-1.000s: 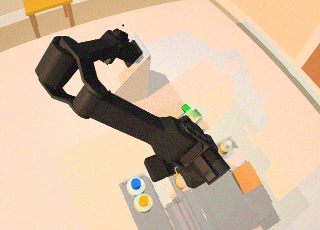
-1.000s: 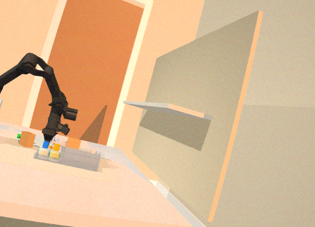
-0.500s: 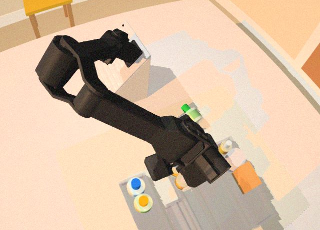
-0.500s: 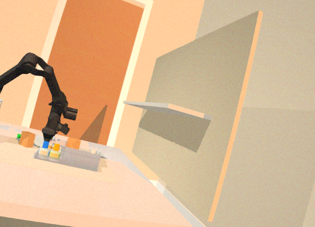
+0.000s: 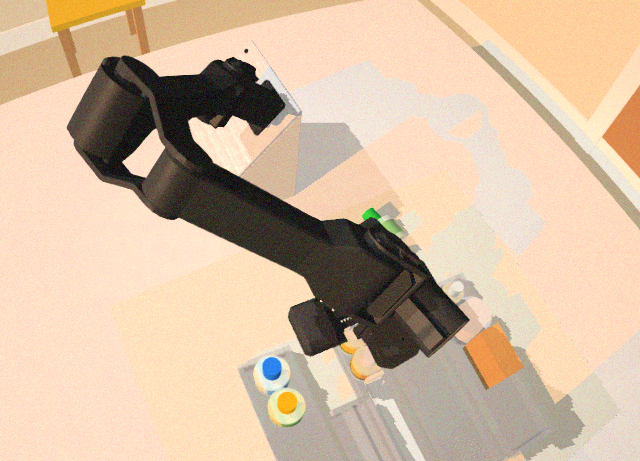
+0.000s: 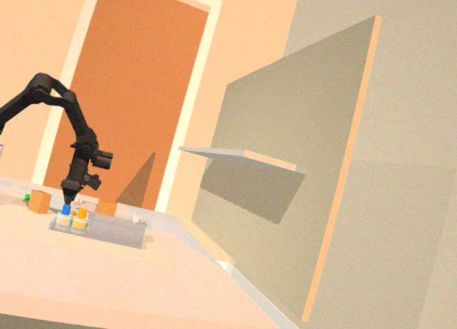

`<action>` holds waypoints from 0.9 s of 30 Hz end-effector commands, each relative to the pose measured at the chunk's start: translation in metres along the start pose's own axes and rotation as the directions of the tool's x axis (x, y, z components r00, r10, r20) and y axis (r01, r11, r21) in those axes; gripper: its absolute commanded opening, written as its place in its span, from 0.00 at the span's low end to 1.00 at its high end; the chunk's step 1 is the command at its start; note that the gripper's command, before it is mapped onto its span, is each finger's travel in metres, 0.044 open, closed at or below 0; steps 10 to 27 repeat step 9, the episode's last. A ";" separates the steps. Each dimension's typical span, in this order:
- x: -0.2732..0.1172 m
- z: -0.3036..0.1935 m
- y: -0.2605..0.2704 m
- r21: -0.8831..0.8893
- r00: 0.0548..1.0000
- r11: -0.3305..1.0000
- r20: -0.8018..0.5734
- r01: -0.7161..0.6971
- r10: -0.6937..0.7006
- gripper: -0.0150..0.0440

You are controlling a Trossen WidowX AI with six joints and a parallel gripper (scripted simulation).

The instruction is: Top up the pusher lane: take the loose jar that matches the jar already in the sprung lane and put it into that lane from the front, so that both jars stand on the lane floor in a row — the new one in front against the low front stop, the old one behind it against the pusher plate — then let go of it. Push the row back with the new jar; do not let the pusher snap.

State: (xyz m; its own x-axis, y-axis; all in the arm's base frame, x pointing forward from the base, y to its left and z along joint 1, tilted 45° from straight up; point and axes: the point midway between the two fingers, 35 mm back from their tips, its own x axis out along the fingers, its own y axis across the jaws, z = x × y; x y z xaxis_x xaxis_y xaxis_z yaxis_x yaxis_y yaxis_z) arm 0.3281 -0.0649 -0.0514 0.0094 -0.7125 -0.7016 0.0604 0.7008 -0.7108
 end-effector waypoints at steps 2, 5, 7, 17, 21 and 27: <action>-0.002 -0.015 0.000 0.006 1.000 1.000 0.001 -0.005 0.005 0.76; -0.002 -0.025 0.001 0.006 1.000 1.000 0.000 -0.005 0.005 0.76; -0.002 -0.032 0.001 0.005 1.000 1.000 0.000 -0.005 0.005 0.76; -0.002 -0.038 0.001 0.005 1.000 1.000 0.000 -0.005 0.005 0.76; -0.002 -0.038 0.001 0.005 1.000 1.000 0.000 -0.005 0.005 0.76; -0.002 -0.038 0.001 0.005 1.000 1.000 0.000 -0.005 0.005 0.76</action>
